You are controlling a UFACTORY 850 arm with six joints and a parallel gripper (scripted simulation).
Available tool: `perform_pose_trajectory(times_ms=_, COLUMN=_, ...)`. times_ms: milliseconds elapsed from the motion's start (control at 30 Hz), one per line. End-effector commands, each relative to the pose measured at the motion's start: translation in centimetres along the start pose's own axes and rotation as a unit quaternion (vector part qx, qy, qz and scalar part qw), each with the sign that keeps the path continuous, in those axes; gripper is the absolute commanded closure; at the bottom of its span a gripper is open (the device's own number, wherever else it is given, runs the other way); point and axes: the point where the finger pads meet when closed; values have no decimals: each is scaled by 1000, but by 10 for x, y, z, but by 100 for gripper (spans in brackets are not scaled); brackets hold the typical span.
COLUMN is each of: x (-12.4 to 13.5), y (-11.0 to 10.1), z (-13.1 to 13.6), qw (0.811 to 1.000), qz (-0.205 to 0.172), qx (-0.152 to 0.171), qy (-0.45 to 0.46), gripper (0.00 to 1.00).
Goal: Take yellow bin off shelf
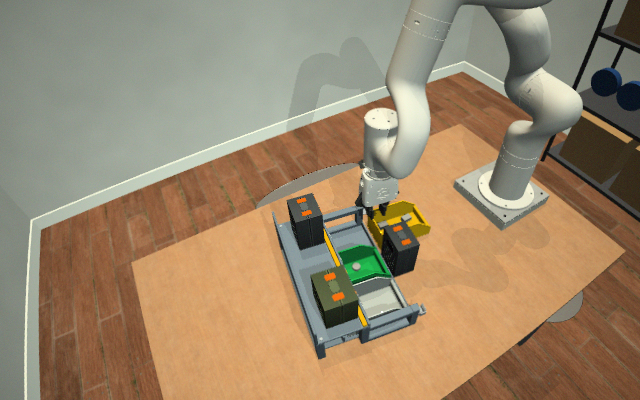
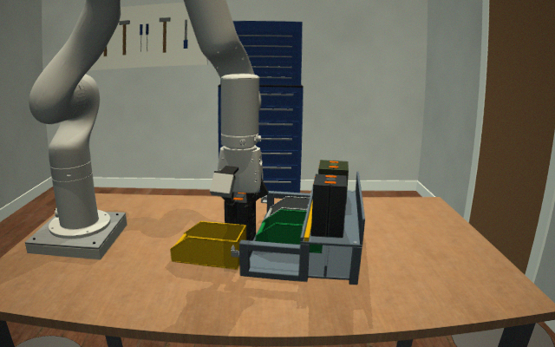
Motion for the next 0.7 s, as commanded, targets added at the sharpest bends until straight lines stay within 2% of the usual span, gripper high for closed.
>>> perform_pose_trajectory(times_ms=0, x=0, y=-6, z=-1, qw=1000, qz=0, qx=-1, qy=0, gripper=67)
perform_pose_trajectory(times_ms=133, x=0, y=-26, z=-1, qw=1000, qz=0, qx=-1, qy=0, gripper=67)
perform_pose_trajectory(times_ms=533, x=0, y=-26, z=-1, qw=1000, qz=0, qx=-1, qy=0, gripper=67)
perform_pose_trajectory(times_ms=667, x=0, y=-18, z=-1, qw=1000, qz=0, qx=-1, qy=0, gripper=67)
Point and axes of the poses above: the point where the finger pads meet when closed, its own y axis out along the fingers, its own z axis across the jaws, x = y × z, and after that the axes turned 8 degrees about -y, right-handed
